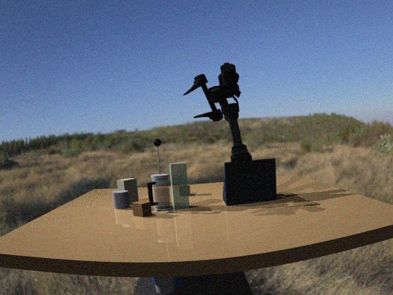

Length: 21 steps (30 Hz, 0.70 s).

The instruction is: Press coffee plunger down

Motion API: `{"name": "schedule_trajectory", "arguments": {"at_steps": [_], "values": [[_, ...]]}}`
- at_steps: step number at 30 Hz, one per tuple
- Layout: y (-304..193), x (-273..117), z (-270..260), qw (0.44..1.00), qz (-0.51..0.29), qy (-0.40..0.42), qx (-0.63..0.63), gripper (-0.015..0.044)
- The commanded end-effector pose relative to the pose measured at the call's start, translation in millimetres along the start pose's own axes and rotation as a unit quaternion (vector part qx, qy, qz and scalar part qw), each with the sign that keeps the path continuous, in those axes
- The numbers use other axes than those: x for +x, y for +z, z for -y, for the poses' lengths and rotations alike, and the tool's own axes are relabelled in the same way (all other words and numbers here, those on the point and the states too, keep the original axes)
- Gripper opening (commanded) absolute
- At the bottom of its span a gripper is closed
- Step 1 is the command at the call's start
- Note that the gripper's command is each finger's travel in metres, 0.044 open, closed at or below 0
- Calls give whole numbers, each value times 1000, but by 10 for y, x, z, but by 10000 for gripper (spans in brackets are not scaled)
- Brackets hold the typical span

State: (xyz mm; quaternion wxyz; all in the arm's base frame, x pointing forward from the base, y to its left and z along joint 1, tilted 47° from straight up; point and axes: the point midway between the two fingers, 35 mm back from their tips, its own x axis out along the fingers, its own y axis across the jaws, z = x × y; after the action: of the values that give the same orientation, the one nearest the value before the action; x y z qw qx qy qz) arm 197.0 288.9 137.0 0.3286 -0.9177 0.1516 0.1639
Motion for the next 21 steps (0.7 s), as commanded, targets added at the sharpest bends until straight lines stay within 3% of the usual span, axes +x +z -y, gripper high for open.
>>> {"name": "schedule_trajectory", "arguments": {"at_steps": [1,13,21], "values": [[-442,553,-32,908,-41,36,416,440],[-922,957,-64,678,-91,20,729,440],[-906,1105,-413,673,-91,21,733,440]]}}
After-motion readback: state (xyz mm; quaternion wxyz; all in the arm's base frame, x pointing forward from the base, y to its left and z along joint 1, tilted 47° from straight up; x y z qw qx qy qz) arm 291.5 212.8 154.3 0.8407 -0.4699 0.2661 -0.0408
